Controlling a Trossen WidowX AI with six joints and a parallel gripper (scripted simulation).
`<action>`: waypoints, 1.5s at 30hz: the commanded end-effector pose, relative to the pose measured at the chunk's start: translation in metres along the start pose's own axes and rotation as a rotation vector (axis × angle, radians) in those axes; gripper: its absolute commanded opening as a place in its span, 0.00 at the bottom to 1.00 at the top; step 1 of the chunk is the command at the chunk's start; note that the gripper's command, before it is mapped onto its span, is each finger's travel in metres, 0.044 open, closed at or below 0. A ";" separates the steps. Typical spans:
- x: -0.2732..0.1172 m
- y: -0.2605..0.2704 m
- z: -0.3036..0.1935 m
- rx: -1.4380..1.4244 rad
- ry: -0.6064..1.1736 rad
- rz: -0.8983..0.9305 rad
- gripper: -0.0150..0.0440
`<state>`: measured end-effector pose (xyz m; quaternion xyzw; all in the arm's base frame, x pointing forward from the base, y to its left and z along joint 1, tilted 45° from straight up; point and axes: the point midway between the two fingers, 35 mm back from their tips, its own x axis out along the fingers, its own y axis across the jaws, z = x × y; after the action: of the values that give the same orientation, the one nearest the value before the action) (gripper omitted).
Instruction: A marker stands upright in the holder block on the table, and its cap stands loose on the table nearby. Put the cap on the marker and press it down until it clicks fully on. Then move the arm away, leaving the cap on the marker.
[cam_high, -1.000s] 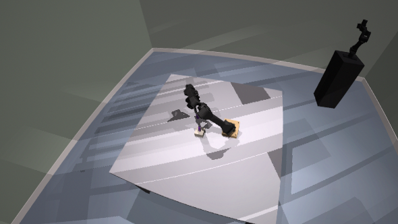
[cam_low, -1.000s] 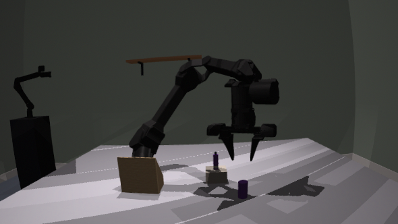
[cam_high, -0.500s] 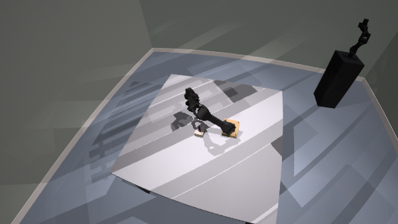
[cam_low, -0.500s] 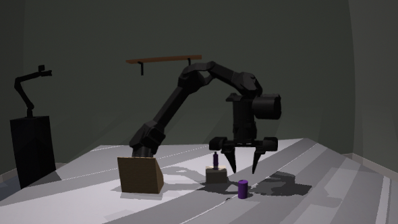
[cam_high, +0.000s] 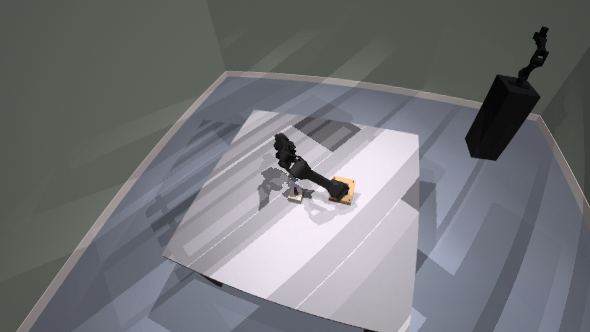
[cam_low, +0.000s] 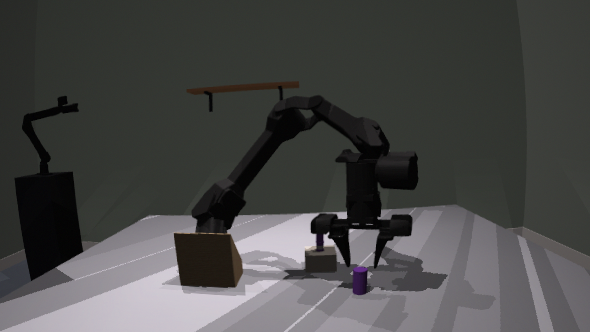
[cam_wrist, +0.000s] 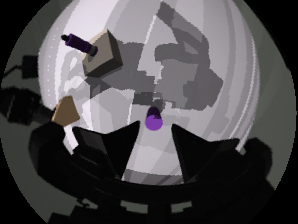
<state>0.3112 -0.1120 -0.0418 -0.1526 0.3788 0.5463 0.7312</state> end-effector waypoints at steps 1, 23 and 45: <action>0.009 0.002 0.001 0.006 -0.004 0.006 0.67; 0.042 0.003 0.001 0.004 -0.007 0.006 0.67; 0.021 0.001 0.000 0.005 -0.004 0.005 0.25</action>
<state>0.3117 -0.0879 -0.0635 -0.1431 0.3798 0.5494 0.7303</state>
